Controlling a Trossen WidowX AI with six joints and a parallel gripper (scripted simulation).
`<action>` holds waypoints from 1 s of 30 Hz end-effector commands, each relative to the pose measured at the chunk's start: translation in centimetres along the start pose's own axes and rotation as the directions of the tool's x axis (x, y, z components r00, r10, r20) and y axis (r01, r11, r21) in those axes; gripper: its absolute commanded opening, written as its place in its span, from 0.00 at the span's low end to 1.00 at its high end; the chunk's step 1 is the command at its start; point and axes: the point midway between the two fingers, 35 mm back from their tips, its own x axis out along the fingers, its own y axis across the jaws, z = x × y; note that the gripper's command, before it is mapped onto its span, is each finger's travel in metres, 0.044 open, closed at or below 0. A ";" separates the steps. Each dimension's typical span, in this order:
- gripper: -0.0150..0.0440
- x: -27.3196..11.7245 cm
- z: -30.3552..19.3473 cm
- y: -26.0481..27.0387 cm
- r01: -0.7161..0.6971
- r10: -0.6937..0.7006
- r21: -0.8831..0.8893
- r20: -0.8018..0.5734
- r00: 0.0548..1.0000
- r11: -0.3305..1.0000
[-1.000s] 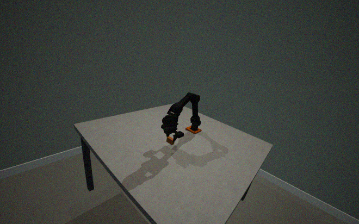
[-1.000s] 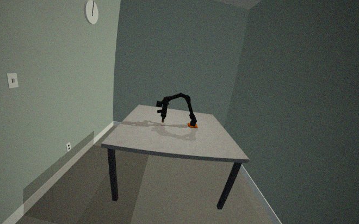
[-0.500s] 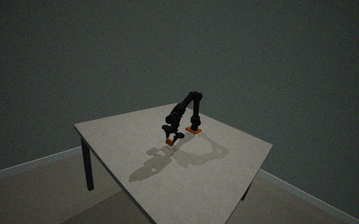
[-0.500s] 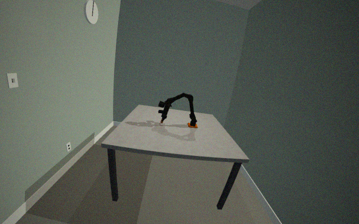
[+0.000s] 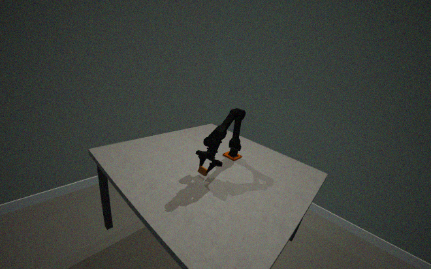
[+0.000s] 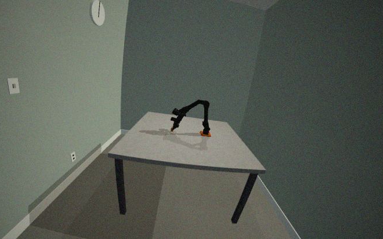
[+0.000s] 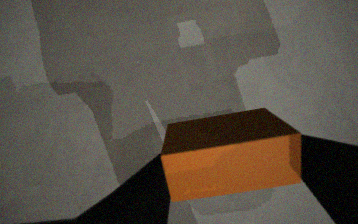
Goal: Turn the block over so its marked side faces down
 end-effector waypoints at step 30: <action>0.25 3.4 -0.2 0.2 0.006 -0.005 -0.002 0.397 0.918 1.000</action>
